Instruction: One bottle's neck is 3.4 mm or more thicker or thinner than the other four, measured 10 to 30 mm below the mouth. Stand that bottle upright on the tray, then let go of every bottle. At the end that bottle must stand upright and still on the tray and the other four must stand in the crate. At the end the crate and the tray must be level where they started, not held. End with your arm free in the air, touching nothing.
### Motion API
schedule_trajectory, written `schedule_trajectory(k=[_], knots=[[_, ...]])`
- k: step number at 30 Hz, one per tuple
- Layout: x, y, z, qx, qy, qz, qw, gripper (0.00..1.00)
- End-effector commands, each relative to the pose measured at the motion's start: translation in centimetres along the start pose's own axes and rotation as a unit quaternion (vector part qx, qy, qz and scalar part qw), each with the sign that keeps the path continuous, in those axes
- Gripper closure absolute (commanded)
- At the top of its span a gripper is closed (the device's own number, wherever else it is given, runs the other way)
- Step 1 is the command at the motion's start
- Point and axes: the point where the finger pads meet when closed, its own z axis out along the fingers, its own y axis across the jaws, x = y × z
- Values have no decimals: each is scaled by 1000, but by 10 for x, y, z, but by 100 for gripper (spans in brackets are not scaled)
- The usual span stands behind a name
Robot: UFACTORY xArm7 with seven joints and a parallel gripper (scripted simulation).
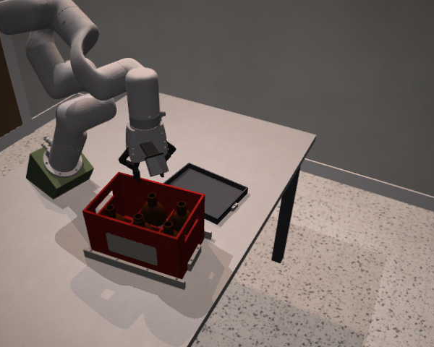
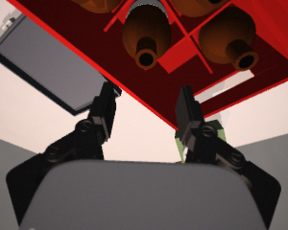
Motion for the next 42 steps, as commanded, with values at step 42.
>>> schedule_trajectory(k=[42], knots=[[2,-1,34,1,2,0,1000,35]])
